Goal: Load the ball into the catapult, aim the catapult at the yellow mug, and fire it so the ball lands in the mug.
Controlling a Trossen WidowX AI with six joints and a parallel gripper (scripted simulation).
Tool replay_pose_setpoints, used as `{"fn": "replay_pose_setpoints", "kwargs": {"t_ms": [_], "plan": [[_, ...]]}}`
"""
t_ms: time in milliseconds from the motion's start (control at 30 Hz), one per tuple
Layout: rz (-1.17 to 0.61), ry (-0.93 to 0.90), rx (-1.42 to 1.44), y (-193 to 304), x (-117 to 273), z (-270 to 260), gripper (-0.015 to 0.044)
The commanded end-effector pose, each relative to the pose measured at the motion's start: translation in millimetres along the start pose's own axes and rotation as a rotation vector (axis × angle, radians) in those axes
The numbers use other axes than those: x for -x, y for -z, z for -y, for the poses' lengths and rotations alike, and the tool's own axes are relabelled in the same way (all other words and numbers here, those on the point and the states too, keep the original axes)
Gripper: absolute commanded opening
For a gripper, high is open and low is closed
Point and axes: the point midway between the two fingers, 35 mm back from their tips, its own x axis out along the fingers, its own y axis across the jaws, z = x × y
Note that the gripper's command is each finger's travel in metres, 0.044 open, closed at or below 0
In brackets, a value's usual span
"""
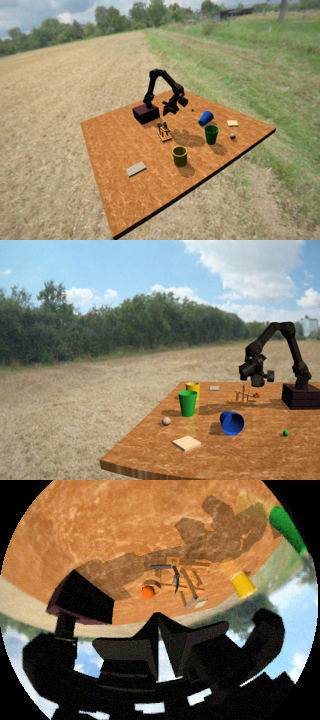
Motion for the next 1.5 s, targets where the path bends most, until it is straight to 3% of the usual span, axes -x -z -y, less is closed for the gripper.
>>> {"fn": "replay_pose_setpoints", "kwargs": {"t_ms": [0, 1467], "plan": [[-0.009, -0.002, 0.014, -2.9, -4.4, -1.4, 0.0], [-0.008, -0.002, 0.014, -55.6, -54.6, -0.3, 0.0]]}}
